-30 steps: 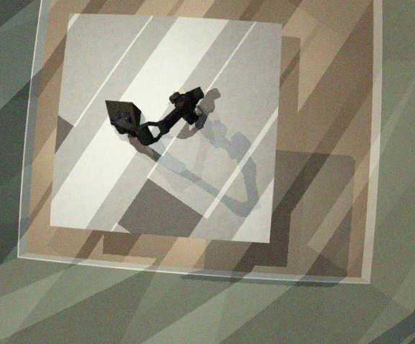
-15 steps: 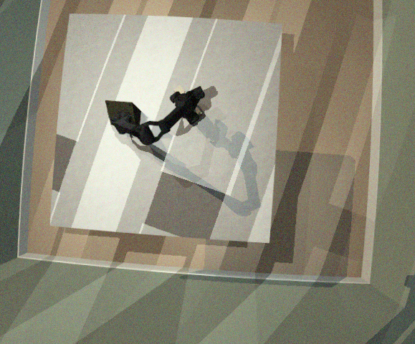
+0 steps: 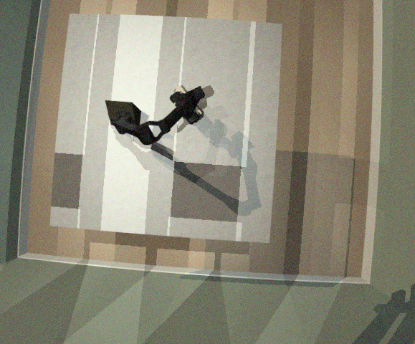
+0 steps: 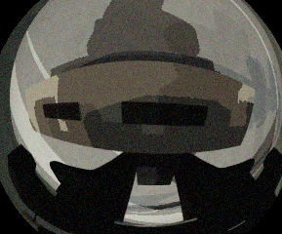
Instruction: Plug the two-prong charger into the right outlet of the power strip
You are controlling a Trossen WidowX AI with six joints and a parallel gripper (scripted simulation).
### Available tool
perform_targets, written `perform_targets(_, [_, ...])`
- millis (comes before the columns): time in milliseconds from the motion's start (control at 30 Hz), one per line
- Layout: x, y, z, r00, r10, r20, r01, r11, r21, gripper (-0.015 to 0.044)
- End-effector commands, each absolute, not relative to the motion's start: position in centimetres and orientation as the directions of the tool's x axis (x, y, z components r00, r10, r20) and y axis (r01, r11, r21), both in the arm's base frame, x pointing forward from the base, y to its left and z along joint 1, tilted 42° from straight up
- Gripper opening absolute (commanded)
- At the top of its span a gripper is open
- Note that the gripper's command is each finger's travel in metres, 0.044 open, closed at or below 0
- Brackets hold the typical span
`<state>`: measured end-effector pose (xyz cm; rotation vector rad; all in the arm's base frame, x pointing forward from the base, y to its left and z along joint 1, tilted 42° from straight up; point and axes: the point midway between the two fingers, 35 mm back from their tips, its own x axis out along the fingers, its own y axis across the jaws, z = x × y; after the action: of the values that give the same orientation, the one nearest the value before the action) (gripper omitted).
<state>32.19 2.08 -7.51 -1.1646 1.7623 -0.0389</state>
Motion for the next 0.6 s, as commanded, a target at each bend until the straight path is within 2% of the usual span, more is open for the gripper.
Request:
perform_targets(0, [32.68, 2.45, -7.65, -0.040, -0.700, -0.713, -0.670, 0.548, -0.500, 0.0000])
perform_targets(567, [32.54, 2.38, -7.49, -0.040, -0.700, -0.713, -0.670, 0.548, -0.500, 0.0000])
